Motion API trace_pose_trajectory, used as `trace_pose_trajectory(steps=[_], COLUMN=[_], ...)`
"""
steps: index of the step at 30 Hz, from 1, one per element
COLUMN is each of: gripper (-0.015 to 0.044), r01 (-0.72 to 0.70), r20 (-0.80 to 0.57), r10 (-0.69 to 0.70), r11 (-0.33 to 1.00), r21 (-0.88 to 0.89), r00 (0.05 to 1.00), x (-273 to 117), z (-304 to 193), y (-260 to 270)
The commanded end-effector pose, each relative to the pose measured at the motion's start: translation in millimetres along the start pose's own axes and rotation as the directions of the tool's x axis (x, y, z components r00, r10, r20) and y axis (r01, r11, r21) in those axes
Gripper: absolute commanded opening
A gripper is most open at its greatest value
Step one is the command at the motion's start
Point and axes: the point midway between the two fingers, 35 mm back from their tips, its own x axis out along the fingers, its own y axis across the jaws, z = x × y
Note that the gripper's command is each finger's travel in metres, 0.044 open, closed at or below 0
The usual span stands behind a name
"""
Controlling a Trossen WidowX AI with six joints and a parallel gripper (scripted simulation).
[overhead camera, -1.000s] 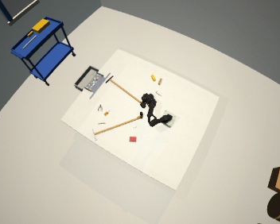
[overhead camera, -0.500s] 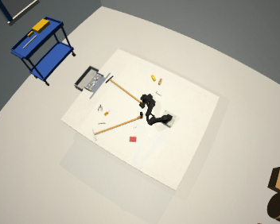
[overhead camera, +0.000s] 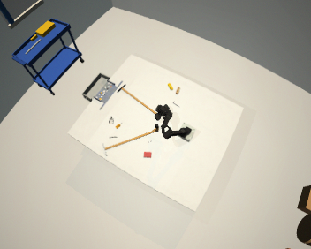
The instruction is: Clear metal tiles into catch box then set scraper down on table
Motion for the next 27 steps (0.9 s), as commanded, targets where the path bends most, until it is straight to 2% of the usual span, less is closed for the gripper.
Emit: trace_pose_trajectory(steps=[1, 2, 9, 12, 27], gripper=[0.0151, 0.0125, 0.0078, 0.0, 0.0], r01=[-0.001, -0.001, -0.001, -0.003, -0.017], r20=[0.0, 0.0, 0.0, 0.0, 0.0], r10=[0.001, 0.001, 0.001, 0.003, 0.017], r11=[1.0, 1.0, 1.0, 1.0, 1.0], r21=[-0.003, -0.003, -0.003, -0.001, -0.012], r00=[1.0, 1.0, 1.0, 1.0, 1.0], x=[-0.4, -0.4, -0.4, -0.7, -1.4], z=[0.3, 0.3, 0.3, 0.6, 2.0], y=[0.5, 0.5, 0.5, 0.1, 10.8])
